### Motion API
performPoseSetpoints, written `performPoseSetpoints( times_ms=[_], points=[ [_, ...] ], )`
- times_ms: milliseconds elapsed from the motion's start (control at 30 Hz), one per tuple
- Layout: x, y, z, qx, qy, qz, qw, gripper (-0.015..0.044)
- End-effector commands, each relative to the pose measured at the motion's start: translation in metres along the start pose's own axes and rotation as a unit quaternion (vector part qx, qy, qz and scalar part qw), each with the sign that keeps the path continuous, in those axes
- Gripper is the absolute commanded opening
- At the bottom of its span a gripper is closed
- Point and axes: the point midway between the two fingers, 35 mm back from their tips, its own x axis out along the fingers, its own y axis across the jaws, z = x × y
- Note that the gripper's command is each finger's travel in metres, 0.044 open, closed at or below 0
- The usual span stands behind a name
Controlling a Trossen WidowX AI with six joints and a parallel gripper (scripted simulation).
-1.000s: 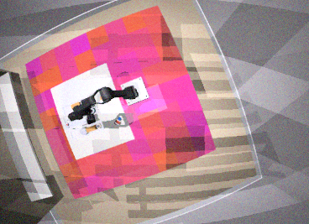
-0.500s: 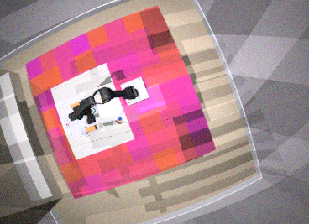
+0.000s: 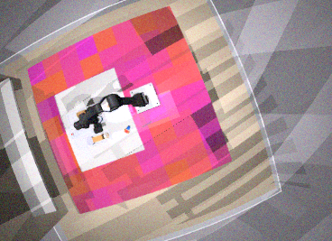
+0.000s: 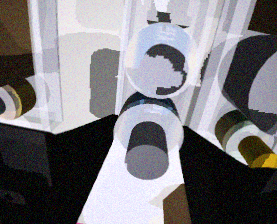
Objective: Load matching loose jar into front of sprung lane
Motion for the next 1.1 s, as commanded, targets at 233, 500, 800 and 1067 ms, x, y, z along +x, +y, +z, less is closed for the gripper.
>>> performPoseSetpoints(
  times_ms=[233, 500, 800, 1067],
  points=[
    [0.0013, -0.0004, 0.0070, -0.002, -0.015, 0.000, 1.000, 0.0000],
    [0.0036, -0.0004, 0.0067, -0.002, -0.015, 0.000, 1.000, 0.0000],
    [0.0062, -0.0004, 0.0063, -0.002, -0.015, 0.000, 1.000, 0.0000],
    [0.0085, -0.0005, 0.0059, -0.002, -0.015, 0.000, 1.000, 0.0000]
  ],
)
